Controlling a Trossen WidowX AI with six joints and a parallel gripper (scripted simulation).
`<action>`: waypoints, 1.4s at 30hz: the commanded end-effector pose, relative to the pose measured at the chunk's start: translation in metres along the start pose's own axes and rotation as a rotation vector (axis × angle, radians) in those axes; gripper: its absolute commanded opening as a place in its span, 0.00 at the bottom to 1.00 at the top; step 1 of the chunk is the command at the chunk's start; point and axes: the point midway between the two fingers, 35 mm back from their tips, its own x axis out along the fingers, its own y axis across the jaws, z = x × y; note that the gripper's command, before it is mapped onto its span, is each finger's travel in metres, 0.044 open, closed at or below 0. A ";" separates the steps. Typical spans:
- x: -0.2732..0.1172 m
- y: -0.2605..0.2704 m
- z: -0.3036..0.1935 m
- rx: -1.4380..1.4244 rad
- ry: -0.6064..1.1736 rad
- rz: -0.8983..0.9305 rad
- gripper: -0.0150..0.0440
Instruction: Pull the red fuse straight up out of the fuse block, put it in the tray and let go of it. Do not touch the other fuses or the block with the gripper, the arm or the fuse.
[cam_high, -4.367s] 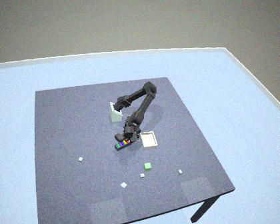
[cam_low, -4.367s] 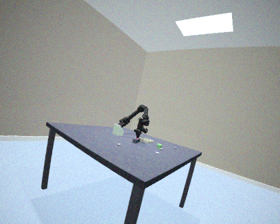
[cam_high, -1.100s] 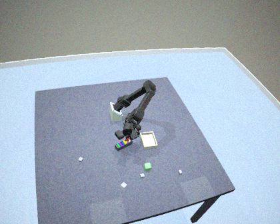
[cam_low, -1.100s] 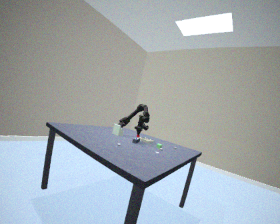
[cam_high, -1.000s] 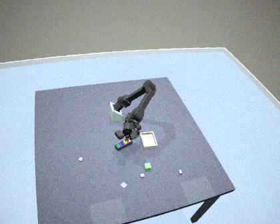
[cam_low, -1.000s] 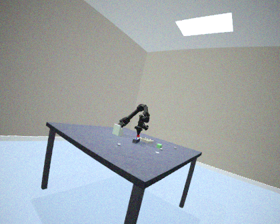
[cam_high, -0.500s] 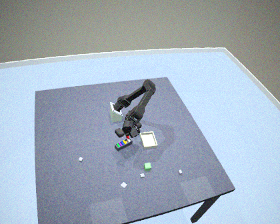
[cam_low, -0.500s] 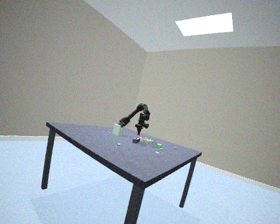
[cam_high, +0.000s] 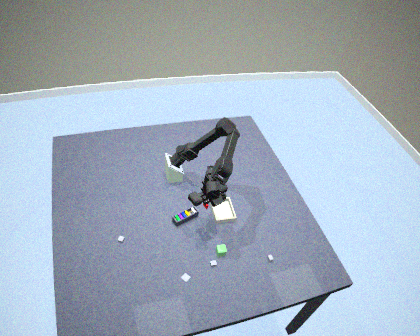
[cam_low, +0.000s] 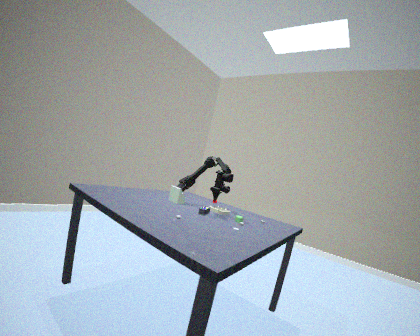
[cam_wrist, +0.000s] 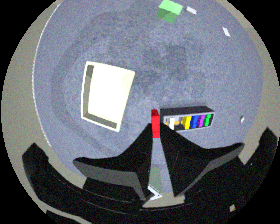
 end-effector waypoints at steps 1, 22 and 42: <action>-0.002 0.031 0.012 0.002 -0.006 0.005 0.25; 0.003 0.097 0.027 0.000 -0.013 0.025 0.25; 0.035 0.098 0.027 0.000 -0.014 0.027 0.25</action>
